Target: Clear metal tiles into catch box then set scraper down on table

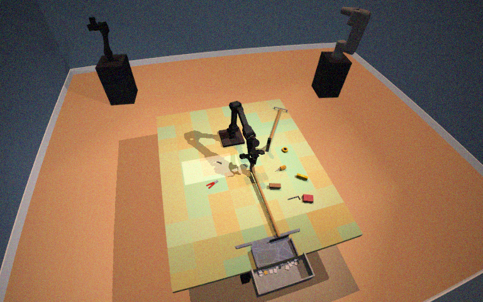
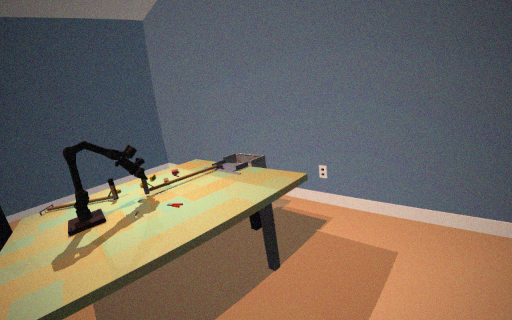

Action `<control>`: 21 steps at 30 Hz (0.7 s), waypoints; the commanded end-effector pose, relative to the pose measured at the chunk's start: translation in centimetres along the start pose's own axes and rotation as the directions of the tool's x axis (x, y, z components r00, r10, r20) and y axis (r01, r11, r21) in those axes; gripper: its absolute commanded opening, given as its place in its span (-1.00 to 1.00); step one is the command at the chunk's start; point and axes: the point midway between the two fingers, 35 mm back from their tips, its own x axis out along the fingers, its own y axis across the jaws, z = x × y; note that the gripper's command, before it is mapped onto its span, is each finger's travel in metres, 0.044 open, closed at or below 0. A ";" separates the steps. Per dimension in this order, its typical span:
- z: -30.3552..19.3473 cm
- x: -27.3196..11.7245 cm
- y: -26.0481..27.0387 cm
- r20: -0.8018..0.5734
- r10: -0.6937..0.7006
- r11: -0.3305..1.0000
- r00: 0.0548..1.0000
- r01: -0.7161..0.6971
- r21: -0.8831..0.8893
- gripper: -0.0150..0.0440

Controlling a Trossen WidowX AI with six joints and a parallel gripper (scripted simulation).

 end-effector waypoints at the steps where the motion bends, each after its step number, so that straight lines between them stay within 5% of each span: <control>1: -0.1 -0.6 -0.1 0.015 -0.005 1.000 1.000 0.004 0.004 -0.49; 21: -2.0 -1.6 -0.2 0.016 -0.004 1.000 1.000 0.004 0.004 -0.49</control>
